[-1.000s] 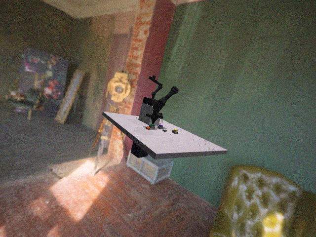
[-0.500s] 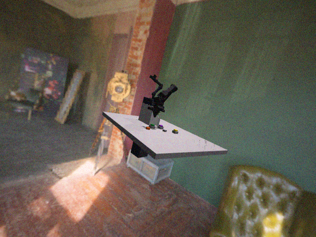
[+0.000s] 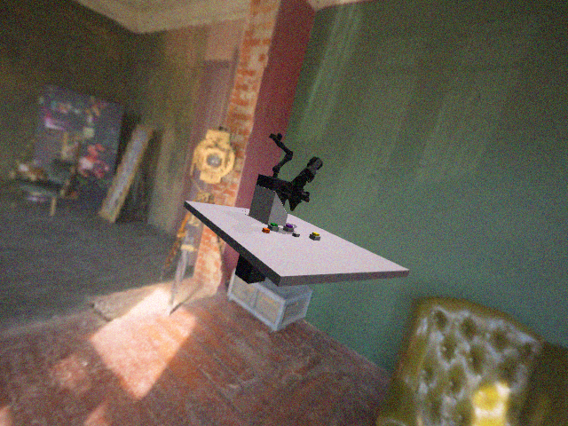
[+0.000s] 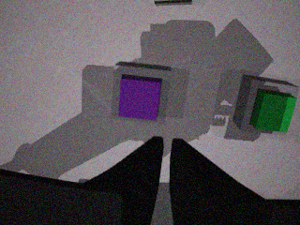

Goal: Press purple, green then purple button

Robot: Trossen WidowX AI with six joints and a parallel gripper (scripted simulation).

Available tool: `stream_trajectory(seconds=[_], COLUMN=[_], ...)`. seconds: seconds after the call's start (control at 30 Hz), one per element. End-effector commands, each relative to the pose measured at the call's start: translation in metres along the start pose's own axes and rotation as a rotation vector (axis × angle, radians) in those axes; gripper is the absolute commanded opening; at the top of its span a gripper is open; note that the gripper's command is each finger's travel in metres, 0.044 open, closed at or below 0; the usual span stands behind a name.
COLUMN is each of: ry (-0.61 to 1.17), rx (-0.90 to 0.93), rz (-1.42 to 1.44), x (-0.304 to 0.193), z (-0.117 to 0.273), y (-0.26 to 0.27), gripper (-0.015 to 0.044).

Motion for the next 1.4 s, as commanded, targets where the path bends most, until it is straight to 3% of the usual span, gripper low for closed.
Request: stream_trajectory(seconds=[0.0,0.17,0.37,1.37], ry=[0.004,0.004,0.004,0.005], rx=[0.015,0.015,0.018,0.019], rz=[-0.018,-0.018,-0.017,-0.017], x=[-0.007,-0.007,-0.007,-0.008], z=[-0.003,-0.006,-0.065,-0.099], y=[0.018,0.018,0.020,0.021], gripper=[0.0020,0.0020,0.0020,0.0020])
Point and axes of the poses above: the point midway between the two fingers, 35 mm back from their tips, its own z axis back along the fingers, its own y axis across the jaws, x = y × z, the point moved 2 cm from there along z, back along the fingers, and after that the axes turned 1 degree about z, right-handed, at the moved point
